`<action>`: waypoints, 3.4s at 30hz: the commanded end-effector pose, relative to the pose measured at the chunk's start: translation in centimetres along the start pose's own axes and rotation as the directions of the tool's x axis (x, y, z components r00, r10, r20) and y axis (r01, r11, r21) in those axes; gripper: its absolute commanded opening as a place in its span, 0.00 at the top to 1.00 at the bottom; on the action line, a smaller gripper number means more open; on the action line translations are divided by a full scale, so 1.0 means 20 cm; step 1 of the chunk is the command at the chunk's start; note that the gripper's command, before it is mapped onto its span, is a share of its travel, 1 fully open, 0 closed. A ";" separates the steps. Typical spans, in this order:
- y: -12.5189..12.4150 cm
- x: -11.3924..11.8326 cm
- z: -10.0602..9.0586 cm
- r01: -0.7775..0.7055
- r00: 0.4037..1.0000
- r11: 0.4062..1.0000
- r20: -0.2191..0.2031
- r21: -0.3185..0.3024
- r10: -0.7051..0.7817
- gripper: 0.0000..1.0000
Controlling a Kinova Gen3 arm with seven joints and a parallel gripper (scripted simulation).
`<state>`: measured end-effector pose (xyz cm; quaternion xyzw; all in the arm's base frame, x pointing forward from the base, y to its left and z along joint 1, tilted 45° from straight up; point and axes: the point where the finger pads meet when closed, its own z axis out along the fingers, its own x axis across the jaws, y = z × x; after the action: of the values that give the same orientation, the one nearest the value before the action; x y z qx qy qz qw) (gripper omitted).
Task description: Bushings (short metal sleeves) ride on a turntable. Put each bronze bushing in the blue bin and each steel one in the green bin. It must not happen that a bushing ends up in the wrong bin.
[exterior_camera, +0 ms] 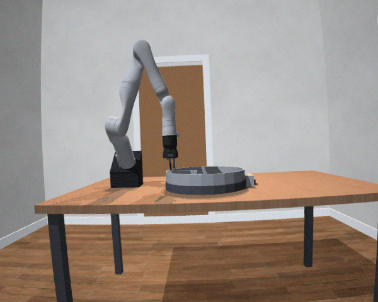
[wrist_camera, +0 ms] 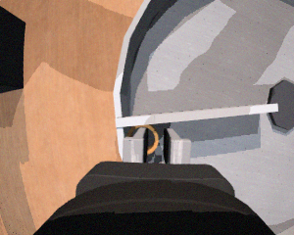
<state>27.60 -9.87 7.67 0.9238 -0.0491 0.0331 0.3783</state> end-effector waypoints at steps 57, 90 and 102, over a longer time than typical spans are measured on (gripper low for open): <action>0.02 -0.01 0.23 -0.006 1.000 1.000 0.009 -0.006 0.007 0.60; 0.02 -0.01 0.22 -0.007 1.000 1.000 0.008 -0.006 0.007 1.00; 0.02 -0.01 0.22 -0.007 1.000 1.000 0.008 -0.006 0.007 1.00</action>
<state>27.50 -13.28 4.70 0.9226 -0.0540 0.0303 0.3808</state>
